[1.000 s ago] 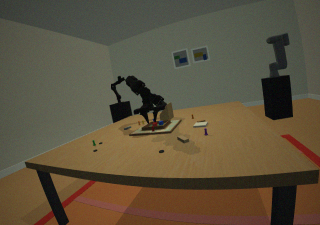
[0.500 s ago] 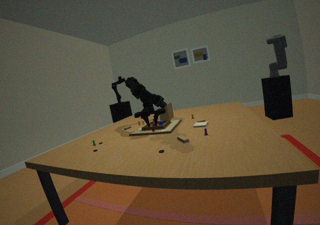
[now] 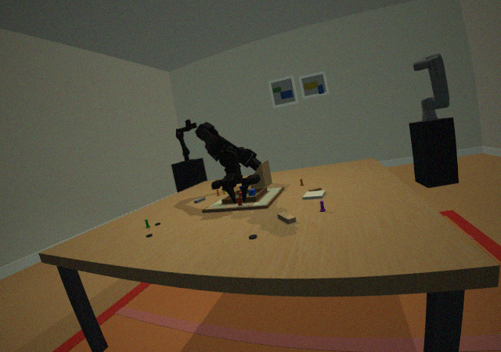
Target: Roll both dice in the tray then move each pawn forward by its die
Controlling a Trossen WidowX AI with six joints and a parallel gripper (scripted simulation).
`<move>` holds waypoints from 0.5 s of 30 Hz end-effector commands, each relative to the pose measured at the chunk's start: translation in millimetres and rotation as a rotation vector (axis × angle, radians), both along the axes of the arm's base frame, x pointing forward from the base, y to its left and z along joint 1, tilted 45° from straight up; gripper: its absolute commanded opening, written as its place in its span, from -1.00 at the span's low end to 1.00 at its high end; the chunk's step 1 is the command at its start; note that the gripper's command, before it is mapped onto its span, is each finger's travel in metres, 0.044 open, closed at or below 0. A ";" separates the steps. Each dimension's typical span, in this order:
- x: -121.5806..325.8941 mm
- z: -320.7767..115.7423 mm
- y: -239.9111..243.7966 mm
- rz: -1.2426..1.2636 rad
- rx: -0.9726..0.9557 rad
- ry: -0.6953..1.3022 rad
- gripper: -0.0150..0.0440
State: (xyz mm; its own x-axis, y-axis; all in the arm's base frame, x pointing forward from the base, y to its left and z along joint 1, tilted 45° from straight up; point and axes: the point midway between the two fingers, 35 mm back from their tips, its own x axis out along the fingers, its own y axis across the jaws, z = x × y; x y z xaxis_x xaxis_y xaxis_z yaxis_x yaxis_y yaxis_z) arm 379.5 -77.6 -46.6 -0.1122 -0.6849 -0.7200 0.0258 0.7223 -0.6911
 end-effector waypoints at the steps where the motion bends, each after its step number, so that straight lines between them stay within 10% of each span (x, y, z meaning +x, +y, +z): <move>1: -0.8 -0.9 -1.4 0.003 -0.004 0.004 -0.17; 15: 2.0 4.3 4.4 0.004 -0.003 0.004 -0.49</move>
State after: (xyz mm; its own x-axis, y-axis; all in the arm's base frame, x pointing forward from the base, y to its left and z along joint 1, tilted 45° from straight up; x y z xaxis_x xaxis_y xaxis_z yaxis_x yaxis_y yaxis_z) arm 378.8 -77.6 -46.6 -0.1151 -0.6855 -0.7189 0.0205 0.7219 -0.6916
